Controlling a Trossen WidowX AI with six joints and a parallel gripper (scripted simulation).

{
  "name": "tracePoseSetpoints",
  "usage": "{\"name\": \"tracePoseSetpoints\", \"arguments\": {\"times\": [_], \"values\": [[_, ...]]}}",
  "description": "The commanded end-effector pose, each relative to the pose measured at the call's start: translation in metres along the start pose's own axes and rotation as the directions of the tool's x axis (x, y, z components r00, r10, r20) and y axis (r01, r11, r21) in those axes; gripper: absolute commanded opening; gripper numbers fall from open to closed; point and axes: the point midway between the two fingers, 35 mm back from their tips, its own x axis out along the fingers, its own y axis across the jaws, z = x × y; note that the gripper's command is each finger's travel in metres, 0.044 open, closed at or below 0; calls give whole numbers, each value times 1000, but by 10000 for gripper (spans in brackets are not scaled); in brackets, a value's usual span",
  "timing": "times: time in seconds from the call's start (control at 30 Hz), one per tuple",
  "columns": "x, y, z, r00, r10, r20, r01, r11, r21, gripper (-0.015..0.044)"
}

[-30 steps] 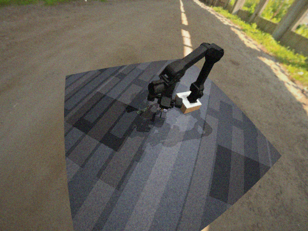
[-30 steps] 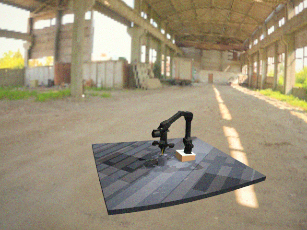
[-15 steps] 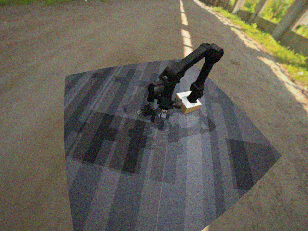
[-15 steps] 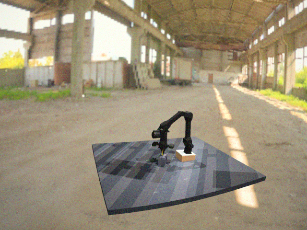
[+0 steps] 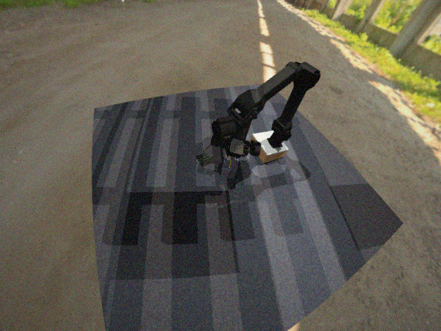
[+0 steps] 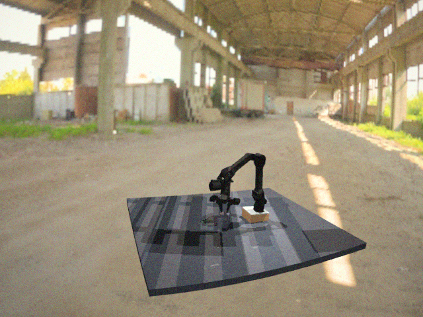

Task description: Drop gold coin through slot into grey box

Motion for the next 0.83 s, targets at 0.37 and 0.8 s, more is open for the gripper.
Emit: {"name": "tracePoseSetpoints", "arguments": {"times": [0.37,0.8], "values": [[-52,2,-2,1000,3,-3,-3,1000,1,440],[-62,3,-3,1000,4,-3,-4,1000,1,440]]}}
